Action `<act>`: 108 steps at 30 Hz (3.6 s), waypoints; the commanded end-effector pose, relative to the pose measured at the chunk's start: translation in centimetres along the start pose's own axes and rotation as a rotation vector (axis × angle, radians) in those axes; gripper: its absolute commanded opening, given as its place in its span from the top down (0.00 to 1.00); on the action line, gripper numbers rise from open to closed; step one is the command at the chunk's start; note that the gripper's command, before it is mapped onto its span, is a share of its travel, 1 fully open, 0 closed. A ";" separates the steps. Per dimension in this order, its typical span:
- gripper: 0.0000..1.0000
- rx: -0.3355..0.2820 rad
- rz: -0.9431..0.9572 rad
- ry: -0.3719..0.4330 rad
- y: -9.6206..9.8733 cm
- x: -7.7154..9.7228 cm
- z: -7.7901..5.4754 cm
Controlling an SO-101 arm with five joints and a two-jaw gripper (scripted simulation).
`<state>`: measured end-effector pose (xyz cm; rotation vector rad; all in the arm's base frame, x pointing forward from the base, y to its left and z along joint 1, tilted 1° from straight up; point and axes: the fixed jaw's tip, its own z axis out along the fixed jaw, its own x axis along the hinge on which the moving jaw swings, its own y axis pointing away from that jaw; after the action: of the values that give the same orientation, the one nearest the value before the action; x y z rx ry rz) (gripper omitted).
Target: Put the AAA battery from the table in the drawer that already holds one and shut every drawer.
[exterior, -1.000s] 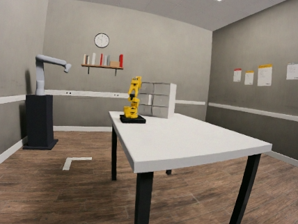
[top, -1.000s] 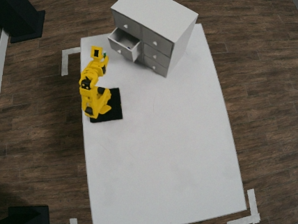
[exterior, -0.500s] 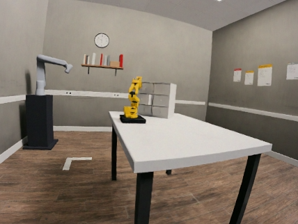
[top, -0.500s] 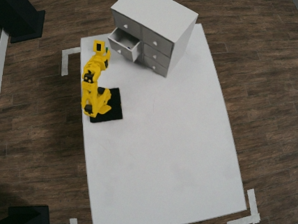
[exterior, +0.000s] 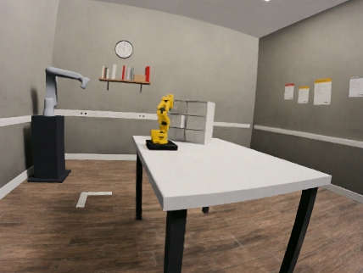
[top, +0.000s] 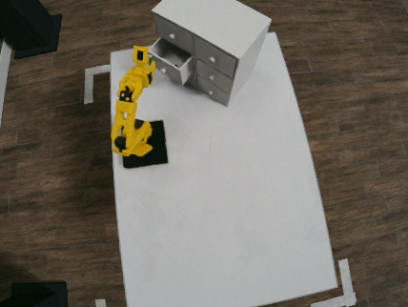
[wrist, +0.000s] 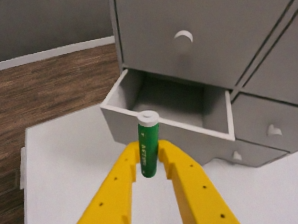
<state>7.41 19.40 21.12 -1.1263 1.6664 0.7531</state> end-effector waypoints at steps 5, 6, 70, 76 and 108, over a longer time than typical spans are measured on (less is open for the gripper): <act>1.00 -0.009 0.005 -0.009 0.2 -0.8 1.5; 1.00 -0.009 0.005 -0.009 0.2 -0.8 1.5; 1.00 -0.009 0.005 -0.008 0.2 -0.8 1.5; 1.00 -0.009 0.005 -0.008 0.2 -1.0 2.0; 1.00 -0.008 0.005 -0.008 0.2 -2.3 8.8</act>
<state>10.63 27.60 20.18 -1.1294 1.6557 0.7621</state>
